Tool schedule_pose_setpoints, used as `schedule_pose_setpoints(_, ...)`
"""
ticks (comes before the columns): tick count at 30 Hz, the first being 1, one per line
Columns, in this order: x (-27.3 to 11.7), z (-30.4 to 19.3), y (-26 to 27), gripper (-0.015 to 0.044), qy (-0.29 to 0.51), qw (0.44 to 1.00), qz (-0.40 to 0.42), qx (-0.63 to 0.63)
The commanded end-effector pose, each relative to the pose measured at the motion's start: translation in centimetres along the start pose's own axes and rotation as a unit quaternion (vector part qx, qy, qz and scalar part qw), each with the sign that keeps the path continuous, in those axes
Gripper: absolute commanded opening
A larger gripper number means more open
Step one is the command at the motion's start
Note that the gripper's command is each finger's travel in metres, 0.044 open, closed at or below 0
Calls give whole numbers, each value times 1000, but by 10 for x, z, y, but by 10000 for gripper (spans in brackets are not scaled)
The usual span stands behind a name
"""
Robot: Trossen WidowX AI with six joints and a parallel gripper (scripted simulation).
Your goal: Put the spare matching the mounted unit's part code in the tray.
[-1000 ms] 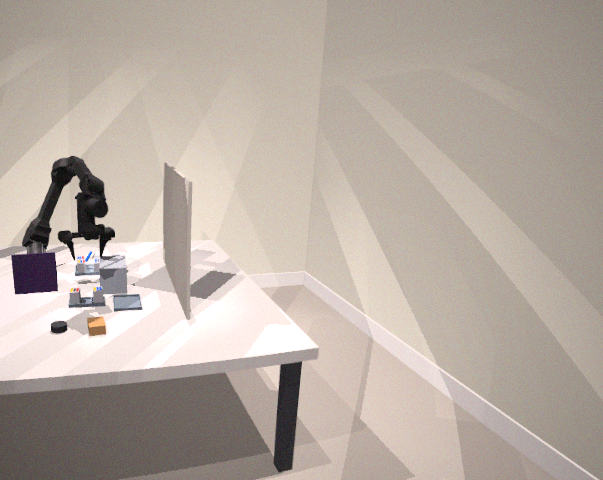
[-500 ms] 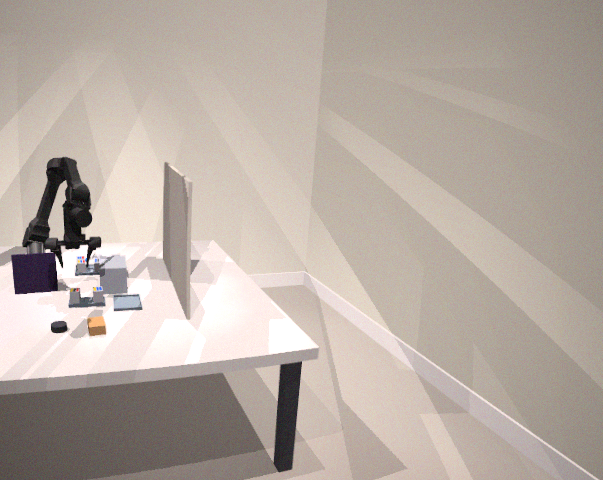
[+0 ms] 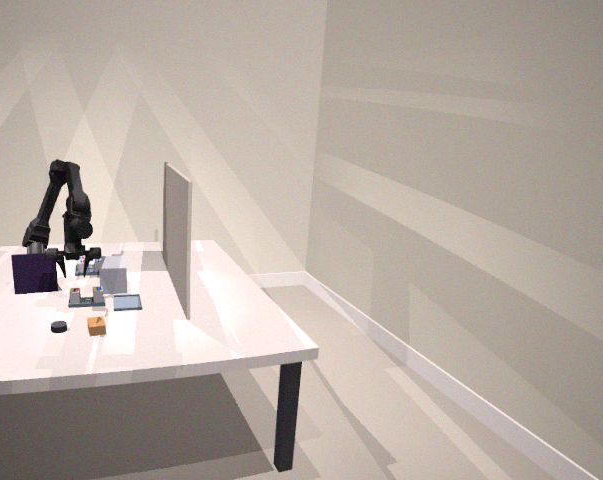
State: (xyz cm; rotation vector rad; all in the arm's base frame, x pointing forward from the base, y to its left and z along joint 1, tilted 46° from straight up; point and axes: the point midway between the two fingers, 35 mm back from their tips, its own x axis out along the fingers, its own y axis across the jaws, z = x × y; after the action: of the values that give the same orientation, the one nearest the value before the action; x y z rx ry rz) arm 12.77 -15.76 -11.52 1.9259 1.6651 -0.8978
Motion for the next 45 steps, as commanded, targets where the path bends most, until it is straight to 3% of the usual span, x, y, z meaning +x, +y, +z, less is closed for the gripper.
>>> schedule_pose_setpoints(1, 4, -1, 0, 300, 2, 1000, 1, 3)
schedule_pose_setpoints(45, 77, -2, -3, 300, 3, 1000, 1, 2)
